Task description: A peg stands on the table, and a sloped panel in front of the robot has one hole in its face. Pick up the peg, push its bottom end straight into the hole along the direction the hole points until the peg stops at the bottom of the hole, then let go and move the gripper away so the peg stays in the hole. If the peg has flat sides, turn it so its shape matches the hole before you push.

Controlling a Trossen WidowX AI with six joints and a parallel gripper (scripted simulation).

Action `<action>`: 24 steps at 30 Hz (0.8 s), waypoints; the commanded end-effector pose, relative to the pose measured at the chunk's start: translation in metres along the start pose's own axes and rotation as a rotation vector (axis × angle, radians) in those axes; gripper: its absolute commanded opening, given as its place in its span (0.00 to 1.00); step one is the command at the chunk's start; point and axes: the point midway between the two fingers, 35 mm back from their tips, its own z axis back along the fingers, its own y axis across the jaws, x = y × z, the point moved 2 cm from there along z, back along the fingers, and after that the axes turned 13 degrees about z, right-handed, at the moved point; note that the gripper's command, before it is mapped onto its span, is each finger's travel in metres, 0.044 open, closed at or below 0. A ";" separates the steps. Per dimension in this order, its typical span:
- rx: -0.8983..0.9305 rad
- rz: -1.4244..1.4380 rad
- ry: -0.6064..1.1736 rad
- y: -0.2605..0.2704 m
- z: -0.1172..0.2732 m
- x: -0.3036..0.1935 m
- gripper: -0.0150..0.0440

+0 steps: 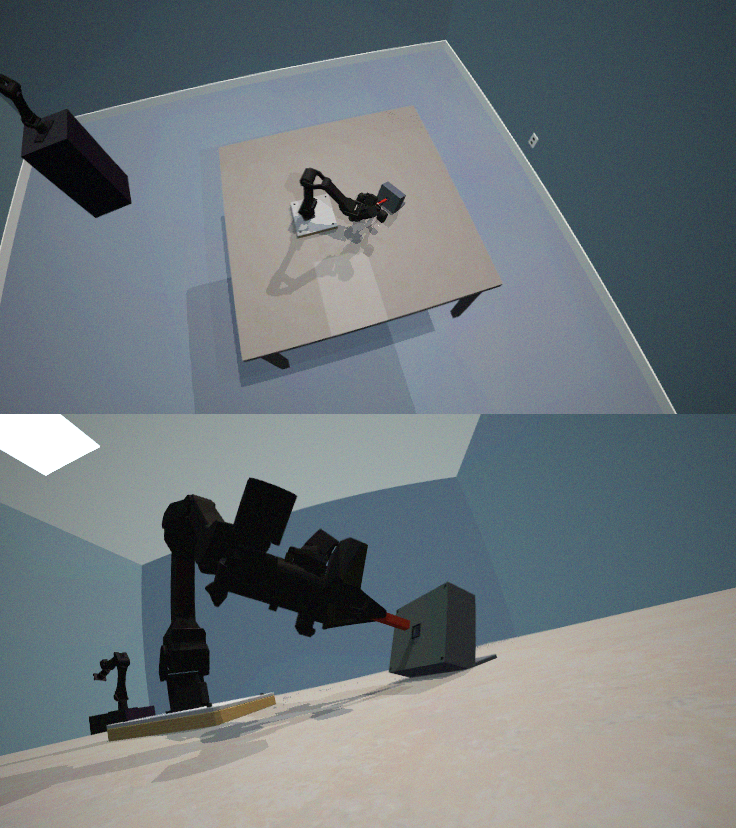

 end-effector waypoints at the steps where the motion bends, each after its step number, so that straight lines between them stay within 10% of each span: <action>1: 0.001 -0.008 0.004 0.001 -0.006 -0.002 0.25; 24: 0.000 0.001 -0.001 0.001 -0.006 -0.001 0.25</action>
